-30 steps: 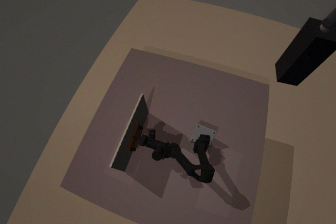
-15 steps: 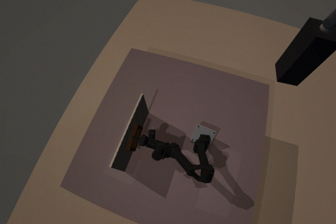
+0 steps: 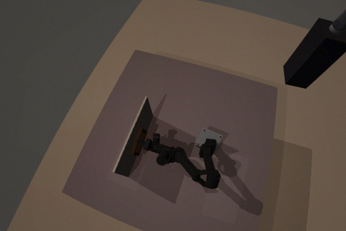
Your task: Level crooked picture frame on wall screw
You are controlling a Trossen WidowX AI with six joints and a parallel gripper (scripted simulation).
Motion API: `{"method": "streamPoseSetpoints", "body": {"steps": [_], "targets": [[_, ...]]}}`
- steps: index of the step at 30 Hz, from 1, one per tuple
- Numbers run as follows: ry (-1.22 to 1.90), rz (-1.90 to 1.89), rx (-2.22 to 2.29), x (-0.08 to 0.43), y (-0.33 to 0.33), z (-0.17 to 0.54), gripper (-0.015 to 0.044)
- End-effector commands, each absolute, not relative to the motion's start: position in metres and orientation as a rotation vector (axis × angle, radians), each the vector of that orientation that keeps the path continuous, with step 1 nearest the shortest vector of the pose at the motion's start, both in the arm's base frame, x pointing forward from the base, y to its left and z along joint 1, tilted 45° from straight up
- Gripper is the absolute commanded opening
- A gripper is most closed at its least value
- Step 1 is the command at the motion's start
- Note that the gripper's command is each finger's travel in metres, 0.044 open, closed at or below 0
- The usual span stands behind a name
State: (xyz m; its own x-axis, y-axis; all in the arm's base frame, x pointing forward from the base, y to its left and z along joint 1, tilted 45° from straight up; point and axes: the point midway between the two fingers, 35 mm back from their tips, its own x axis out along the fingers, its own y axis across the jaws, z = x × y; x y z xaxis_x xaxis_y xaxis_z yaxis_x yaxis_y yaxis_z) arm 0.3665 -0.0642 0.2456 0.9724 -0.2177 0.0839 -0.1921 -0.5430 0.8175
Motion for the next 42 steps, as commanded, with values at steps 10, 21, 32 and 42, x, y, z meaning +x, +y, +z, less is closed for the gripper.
{"method": "streamPoseSetpoints", "body": {"steps": [10, 21, 32, 42], "targets": [[-0.3, -0.029, 2.159, 0.3651, -0.0703, 0.2451, 0.0], [-0.3, -0.029, 2.159, 0.3652, -0.0702, 0.2445, 0.0], [-0.3, -0.029, 2.159, 0.3651, -0.0708, 0.2443, 0.0], [-0.3, -0.029, 2.159, 0.3651, -0.0711, 0.2438, 0.0]]}}
